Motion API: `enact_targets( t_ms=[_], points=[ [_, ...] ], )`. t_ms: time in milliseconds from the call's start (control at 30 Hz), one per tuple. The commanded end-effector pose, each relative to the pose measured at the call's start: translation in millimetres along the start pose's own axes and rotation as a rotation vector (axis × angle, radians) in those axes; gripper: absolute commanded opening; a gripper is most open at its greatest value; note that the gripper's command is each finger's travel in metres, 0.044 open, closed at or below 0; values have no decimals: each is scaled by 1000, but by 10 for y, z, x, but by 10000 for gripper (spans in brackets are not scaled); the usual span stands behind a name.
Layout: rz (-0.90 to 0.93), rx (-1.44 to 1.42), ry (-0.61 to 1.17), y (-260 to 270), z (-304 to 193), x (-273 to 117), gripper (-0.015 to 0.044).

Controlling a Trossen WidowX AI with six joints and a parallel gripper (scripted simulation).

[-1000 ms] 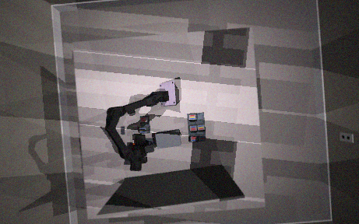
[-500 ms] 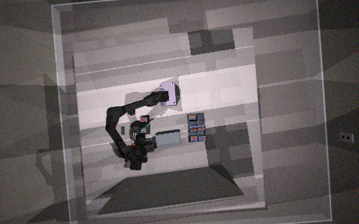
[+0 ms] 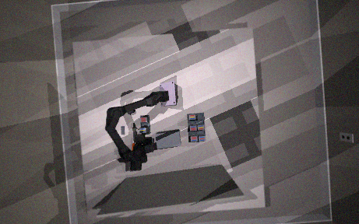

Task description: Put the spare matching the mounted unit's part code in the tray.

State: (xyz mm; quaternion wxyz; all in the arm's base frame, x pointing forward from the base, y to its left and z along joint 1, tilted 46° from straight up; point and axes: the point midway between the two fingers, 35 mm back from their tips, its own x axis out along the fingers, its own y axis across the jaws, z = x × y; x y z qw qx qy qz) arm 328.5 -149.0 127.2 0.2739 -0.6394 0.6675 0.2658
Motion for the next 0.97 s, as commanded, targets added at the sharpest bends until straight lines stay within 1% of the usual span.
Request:
enact_targets(
  t_ms=[0, 100, 167, 933],
  points=[
    [-20, 2, -2, -65, 20, -457, 440],
    [-21, 1, 3, -16, 10, -896, 440],
    [-21, 1, 6, 4, 4, -995, 440],
    [-32, 0, 0, -11, 9, -958, 440]
  ],
)
